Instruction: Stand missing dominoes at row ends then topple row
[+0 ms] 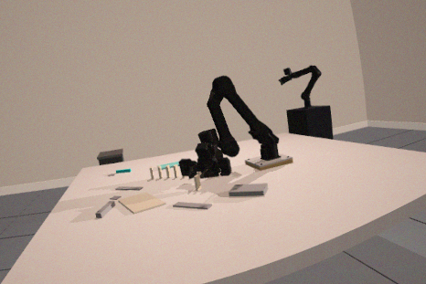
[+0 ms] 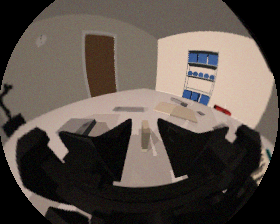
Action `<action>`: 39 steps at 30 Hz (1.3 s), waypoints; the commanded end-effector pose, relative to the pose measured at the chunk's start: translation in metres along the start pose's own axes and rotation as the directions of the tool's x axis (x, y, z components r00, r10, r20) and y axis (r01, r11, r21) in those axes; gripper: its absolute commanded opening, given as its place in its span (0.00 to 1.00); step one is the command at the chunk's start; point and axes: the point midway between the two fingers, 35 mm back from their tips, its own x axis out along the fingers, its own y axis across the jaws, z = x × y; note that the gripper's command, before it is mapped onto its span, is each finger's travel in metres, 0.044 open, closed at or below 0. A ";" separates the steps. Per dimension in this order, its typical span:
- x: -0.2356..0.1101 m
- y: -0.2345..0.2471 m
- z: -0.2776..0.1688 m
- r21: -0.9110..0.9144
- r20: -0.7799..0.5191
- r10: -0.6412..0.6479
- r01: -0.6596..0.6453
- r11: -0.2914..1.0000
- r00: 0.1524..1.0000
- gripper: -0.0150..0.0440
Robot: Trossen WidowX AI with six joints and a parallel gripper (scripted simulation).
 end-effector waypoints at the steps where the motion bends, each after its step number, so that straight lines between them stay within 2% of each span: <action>1: 0.000 -0.001 0.000 -0.009 0.001 -0.004 0.004 1.000 1.000 0.74; 7: 0.000 -0.001 0.001 -0.008 0.001 -0.004 0.004 1.000 1.000 1.00; 14: -0.006 -0.002 0.045 -0.002 0.001 -0.001 0.001 1.000 1.000 1.00; 17: -0.006 -0.002 0.050 0.006 -0.002 -0.001 0.001 1.000 1.000 1.00; 21: 0.011 -0.017 0.043 0.159 -0.079 -0.025 0.037 0.987 0.997 1.00; 26: 0.045 -0.043 0.030 0.472 -0.294 -0.055 0.195 0.859 0.954 1.00; 30: 0.065 -0.051 0.031 0.607 -0.464 -0.056 0.364 0.706 0.884 1.00; 34: 0.072 -0.049 0.037 0.643 -0.633 -0.043 0.556 0.527 0.773 1.00; 39: 0.067 -0.040 0.054 0.566 -0.793 -0.041 0.760 0.320 0.608 1.00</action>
